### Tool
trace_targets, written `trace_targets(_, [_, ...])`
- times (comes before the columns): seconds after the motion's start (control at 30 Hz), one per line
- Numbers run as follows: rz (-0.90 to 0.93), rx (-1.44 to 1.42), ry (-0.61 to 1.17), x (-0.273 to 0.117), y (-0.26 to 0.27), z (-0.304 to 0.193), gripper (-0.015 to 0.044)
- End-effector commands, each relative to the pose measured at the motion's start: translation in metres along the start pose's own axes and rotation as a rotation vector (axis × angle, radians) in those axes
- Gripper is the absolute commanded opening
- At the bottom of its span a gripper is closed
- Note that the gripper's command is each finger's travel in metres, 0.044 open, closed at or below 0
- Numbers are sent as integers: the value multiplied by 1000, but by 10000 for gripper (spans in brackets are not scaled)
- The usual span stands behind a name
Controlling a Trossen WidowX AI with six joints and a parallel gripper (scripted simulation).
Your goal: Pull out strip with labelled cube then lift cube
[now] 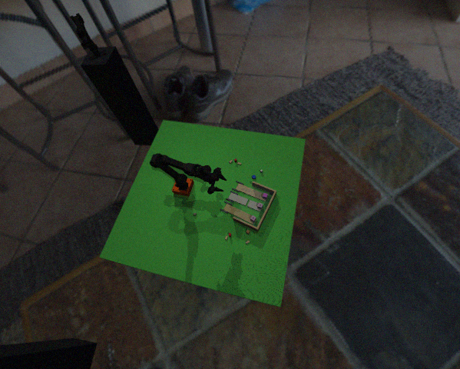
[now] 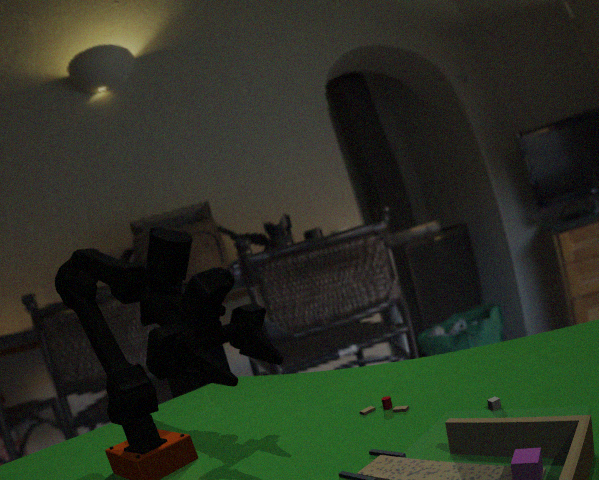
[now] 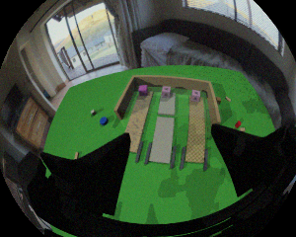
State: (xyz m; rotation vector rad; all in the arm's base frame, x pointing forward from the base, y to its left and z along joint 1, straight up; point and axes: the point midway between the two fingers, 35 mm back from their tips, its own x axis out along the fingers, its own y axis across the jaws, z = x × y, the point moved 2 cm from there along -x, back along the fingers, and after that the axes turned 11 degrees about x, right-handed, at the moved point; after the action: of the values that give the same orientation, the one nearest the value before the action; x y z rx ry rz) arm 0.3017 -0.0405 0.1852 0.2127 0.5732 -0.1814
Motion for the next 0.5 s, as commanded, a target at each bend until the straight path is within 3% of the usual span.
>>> trace_targets(0.0, [-17,19,-3,-1,-4,3,400])
trace_targets(0.3, [-17,19,-3,-1,-4,3,400])
trace_targets(0.47, [-77,48,151,20,-17,6,269])
